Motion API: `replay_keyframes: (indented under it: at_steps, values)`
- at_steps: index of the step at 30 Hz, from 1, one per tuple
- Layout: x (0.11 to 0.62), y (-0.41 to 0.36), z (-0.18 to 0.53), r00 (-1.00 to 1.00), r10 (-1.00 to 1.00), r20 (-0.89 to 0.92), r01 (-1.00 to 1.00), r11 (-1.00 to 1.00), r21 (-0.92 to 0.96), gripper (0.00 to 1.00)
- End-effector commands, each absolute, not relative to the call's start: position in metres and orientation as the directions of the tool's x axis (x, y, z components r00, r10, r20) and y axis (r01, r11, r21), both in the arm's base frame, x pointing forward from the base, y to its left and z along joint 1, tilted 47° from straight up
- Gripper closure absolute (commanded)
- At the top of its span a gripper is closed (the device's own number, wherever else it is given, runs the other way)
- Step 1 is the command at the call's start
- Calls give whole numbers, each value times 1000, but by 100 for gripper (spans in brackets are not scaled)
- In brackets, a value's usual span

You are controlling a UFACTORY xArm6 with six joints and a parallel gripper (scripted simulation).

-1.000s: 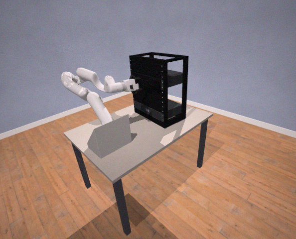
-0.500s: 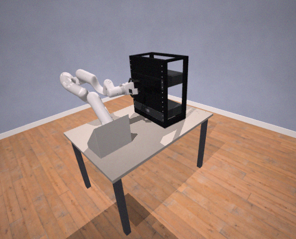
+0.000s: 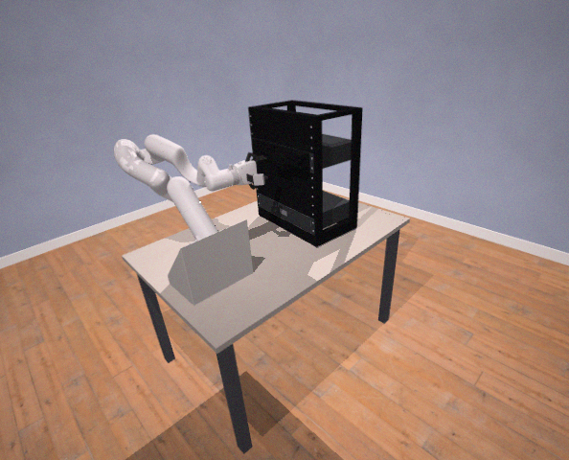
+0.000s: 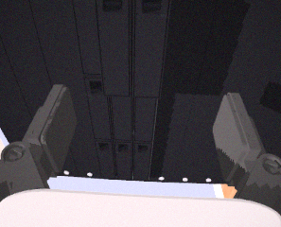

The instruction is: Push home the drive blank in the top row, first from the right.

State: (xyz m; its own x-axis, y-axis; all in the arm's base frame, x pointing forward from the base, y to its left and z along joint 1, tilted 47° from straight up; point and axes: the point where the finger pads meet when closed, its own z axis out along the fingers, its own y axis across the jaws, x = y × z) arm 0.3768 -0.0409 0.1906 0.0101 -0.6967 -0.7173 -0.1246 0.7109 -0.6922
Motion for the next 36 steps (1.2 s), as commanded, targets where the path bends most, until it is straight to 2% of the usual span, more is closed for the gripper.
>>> replay_keyframes:
  at_steps: [1,25,36]
  values:
    - [377,-40,191,12,-691,-722,-120,716,-687,0]
    - [376,-41,191,13,-690,-724,-119,718,-686,0]
    - [359,-76,174,13,-690,-724,-119,718,-686,0]
